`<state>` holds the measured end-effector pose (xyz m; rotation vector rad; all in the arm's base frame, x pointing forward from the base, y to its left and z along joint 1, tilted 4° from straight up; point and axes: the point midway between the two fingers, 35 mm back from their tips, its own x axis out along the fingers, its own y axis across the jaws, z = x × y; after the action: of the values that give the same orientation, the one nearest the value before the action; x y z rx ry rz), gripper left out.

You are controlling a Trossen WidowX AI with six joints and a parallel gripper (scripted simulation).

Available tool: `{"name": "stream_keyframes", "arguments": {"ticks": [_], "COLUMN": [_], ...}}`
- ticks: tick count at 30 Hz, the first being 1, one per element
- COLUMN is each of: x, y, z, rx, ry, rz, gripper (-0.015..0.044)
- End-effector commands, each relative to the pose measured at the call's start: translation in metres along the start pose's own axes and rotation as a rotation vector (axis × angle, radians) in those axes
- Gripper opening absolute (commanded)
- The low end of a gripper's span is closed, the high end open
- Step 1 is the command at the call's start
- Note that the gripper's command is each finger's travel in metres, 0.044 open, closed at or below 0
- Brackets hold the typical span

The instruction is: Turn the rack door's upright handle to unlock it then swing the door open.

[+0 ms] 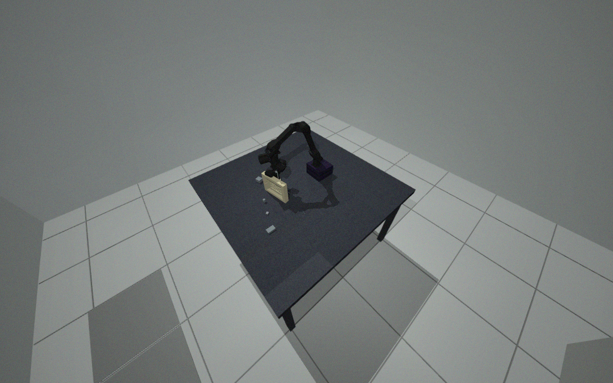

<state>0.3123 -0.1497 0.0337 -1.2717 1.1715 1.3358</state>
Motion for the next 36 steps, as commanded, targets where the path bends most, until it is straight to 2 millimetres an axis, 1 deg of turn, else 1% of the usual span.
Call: {"name": "stream_keyframes", "arguments": {"ticks": [1, 36], "x": [0.0012, 0.0012], "y": [-0.0032, -0.0032], "z": [0.003, 0.003], "rx": [-0.02, -0.02], "ry": [-0.004, -0.004], "rz": [-0.006, -0.006], "gripper": [0.0275, 0.0042]}}
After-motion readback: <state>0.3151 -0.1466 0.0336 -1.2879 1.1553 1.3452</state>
